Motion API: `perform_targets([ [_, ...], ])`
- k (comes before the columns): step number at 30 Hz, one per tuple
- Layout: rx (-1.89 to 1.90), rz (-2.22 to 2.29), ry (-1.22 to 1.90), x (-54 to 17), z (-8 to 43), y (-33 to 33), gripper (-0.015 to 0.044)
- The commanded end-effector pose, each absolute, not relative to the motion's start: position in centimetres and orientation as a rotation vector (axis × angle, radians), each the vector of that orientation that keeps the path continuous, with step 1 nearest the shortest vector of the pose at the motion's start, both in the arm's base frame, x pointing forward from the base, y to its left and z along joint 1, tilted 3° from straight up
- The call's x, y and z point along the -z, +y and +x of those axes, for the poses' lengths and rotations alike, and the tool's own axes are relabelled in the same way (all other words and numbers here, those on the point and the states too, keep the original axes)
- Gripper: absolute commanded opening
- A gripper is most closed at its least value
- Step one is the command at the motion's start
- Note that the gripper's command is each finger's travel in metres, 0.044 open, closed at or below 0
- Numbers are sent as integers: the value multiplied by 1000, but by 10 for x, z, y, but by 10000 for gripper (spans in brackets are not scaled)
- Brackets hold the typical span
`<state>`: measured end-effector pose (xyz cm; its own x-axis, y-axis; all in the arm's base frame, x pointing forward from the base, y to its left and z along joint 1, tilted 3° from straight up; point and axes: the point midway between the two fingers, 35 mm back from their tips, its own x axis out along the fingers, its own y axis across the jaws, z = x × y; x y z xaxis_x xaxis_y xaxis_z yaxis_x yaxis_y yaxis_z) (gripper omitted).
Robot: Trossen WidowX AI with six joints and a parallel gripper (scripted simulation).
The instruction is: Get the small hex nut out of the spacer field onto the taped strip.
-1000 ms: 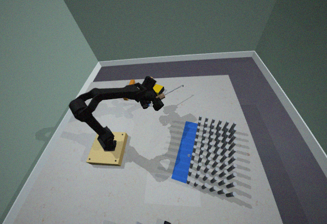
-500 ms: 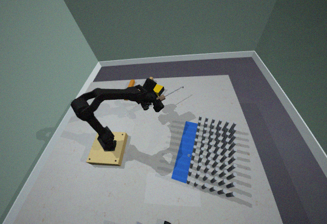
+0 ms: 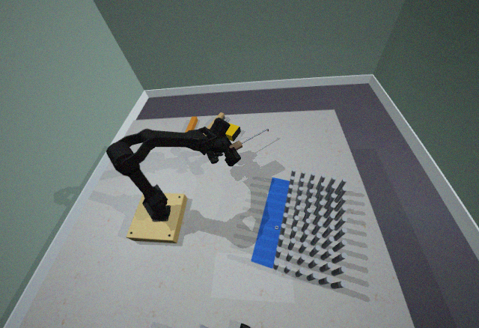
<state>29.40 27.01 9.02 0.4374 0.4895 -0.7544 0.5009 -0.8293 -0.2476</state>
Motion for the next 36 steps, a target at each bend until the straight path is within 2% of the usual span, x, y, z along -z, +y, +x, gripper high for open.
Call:
perform_targets([
  [1,1386,2644,918,-84,293,269,0],
  [36,1387,2643,918,-50,291,265,0],
])
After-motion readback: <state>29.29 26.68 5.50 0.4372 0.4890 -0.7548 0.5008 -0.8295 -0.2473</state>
